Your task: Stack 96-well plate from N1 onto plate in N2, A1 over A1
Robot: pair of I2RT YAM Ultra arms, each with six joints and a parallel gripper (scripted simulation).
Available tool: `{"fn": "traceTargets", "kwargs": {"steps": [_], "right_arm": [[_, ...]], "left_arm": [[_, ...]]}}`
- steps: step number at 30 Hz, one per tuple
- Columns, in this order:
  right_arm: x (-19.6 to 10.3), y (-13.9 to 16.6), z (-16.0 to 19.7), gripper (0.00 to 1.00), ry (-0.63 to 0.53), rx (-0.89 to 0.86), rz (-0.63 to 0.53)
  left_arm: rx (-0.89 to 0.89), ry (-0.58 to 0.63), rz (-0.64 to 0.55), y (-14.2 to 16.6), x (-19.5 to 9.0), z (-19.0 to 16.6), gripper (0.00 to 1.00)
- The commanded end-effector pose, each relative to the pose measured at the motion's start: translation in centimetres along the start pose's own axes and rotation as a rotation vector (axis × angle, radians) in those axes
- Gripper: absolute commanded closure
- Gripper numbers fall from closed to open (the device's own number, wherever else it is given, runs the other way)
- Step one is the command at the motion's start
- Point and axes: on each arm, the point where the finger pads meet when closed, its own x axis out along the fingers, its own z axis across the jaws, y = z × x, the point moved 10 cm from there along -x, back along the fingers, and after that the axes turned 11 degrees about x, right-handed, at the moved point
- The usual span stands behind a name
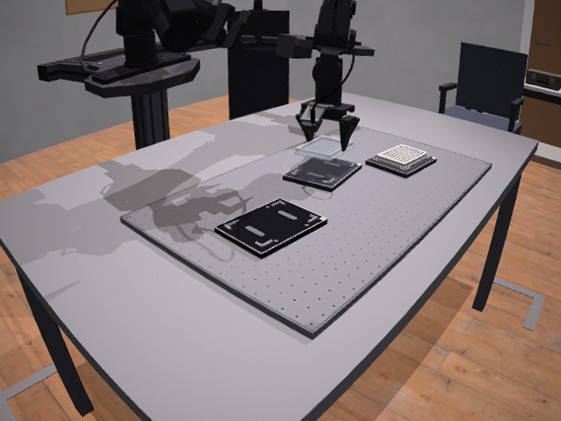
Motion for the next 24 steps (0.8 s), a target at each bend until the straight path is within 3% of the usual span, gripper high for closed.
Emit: {"fn": "traceTargets", "kwargs": {"steps": [1, 6, 11, 14, 21, 24], "right_arm": [[-0.3, -0.4, -0.8, 0.00, 0.032, -0.021, 0.027], [0.5, 0.1, -1.7, 0.00, 0.050, -0.001, 0.112], [4.2, 0.5, -3.3, 0.00, 0.105, 0.025, 0.322], [6.1, 0.2, -4.2, 0.00, 0.203, 0.045, 0.399], [10.0, -1.7, -5.1, 0.00, 0.391, 0.058, 0.415], [11.1, -2.3, -4.7, 0.00, 0.419, 0.047, 0.408]], "left_arm": [[0.035, -0.009, -0.013, 0.3, -0.8, 0.2, 0.21], [0.066, -0.025, -0.024, 1.6, -0.9, 1.1, 0.21], [0.074, -0.022, -0.013, 6.5, -1.2, 3.5, 0.21], [0.063, -0.014, -0.005, 9.6, -1.4, 4.7, 0.21], [0.053, -0.003, -0.003, 13.8, -1.7, 6.5, 0.21], [0.053, -0.002, -0.003, 14.3, -1.7, 6.7, 0.21]]}}
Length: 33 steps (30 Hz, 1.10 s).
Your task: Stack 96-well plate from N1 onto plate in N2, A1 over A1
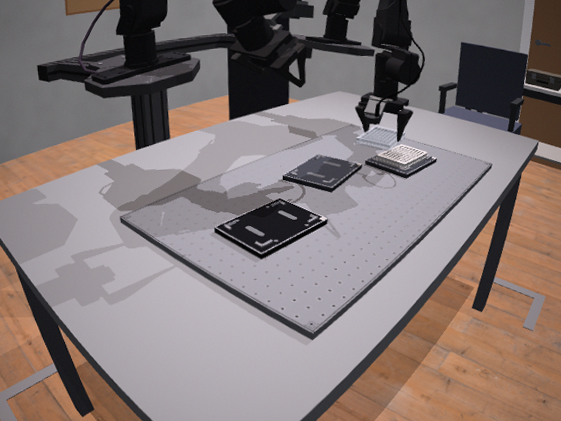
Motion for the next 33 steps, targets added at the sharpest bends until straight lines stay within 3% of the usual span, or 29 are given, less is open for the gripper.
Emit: {"fn": "traceTargets", "kwargs": {"steps": [1, 11, 16, 20, 24, 33], "right_arm": [[1.8, -2.1, 0.4, 0.00, 0.244, 0.084, -0.018], [4.5, -7.8, 4.6, 0.00, 0.367, 0.170, -0.240], [5.0, -9.3, 6.7, 0.00, 0.358, 0.188, -0.326], [5.5, -11.6, 10.7, 0.00, 0.304, 0.224, -0.469], [5.5, -12.4, 13.2, 0.00, 0.256, 0.261, -0.553], [5.8, -12.2, 14.6, 0.00, 0.217, 0.240, -0.545]], "left_arm": [[0.052, -0.031, -0.038, 0.8, -0.9, 0.8, 0.21], [0.023, -0.017, -0.029, 5.0, -1.1, 2.5, 0.21], [0.012, -0.023, -0.030, 5.6, -1.3, 3.2, 0.21], [0.007, -0.021, -0.019, 6.3, -1.3, 3.4, 0.21], [0.142, -0.025, -0.008, 6.3, -1.3, 3.6, 0.21], [0.203, -0.023, -0.009, 6.0, -1.2, 3.5, 0.21]]}}
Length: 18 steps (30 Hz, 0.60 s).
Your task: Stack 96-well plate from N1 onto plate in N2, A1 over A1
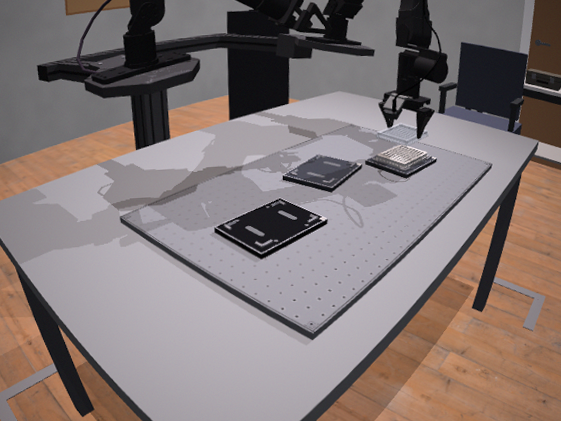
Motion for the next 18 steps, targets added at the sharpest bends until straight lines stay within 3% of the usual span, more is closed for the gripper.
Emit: {"fn": "traceTargets", "kwargs": {"steps": [1, 6, 11, 18], "right_arm": [[-0.1, -0.4, 0.1, 0.00, 0.024, 0.022, -0.057], [-0.1, -0.4, 0.1, 0.00, 0.024, 0.022, -0.057], [-0.1, -0.4, 0.1, 0.00, 0.024, 0.022, -0.057], [0.0, -0.9, 0.0, 0.00, 0.028, 0.026, -0.068]], "left_arm": [[0.025, -0.023, -0.003, -0.1, -0.9, 0.8, 0.21], [0.047, -0.061, -0.005, -0.2, -1.6, 1.8, 0.21], [0.042, -0.070, -0.006, 0.0, 0.7, 2.0, 0.21], [0.042, -0.044, -0.003, 0.0, 1.7, 1.7, 0.21]]}}
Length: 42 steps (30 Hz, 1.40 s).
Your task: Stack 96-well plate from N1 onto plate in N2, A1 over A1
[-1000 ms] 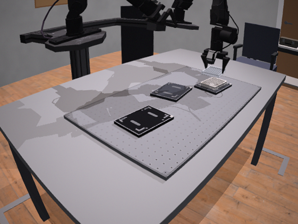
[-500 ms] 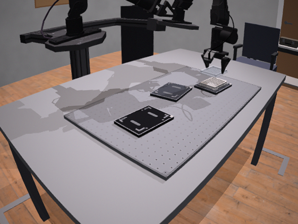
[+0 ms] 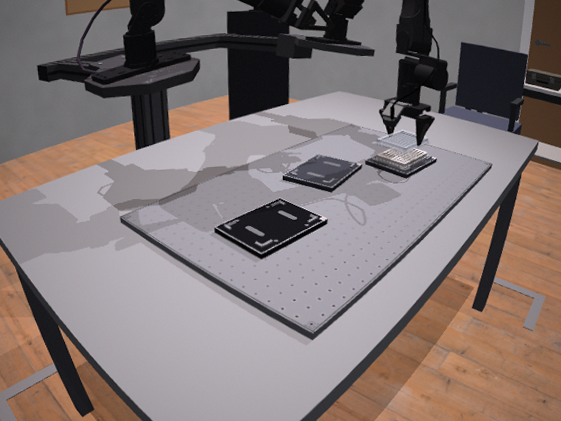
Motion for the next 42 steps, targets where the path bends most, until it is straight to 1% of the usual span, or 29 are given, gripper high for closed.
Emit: {"fn": "traceTargets", "kwargs": {"steps": [1, 12, 17, 23, 25, 26, 27, 31, 34, 42], "right_arm": [[0.0, -0.3, 0.2, 0.00, -0.002, 0.005, -0.026], [0.0, -0.3, 0.2, 0.00, -0.002, 0.005, -0.026], [0.0, -0.3, 0.2, 0.00, -0.002, 0.005, -0.026], [0.0, -0.3, 0.2, 0.00, -0.002, 0.005, -0.026], [0.0, -0.3, 0.2, 0.00, -0.002, 0.005, -0.026], [0.0, -0.3, 0.2, 0.00, -0.002, 0.005, -0.026], [0.0, -0.3, 0.2, 0.00, -0.002, 0.005, -0.026], [0.0, -0.3, 0.2, 0.00, -0.002, 0.005, -0.026], [0.0, -0.3, 0.2, 0.00, -0.002, 0.005, -0.026], [0.0, -0.3, 0.2, 0.00, -0.002, 0.005, -0.026]], "left_arm": [[-0.006, -0.036, -0.002, 0.3, 0.1, 1.2, 0.21], [-0.007, -0.053, -0.003, 0.3, -0.1, 1.5, 0.21], [-0.009, -0.064, -0.003, 0.3, 0.3, 1.6, 0.21], [-0.010, -0.041, -0.002, 0.4, 0.6, 1.1, 0.21], [-0.007, -0.015, 0.000, 0.4, 0.6, 1.2, 0.21], [-0.007, -0.030, -0.001, 0.4, 0.6, 1.4, 0.21], [-0.006, -0.022, -0.001, 0.5, 0.8, 1.0, 0.21], [-0.010, -0.054, -0.003, 0.4, 1.3, 1.5, 0.21], [-0.008, -0.055, -0.003, 0.3, 1.5, 1.5, 0.21], [-0.010, -0.052, -0.003, 0.4, 3.5, 1.3, 0.21]]}}
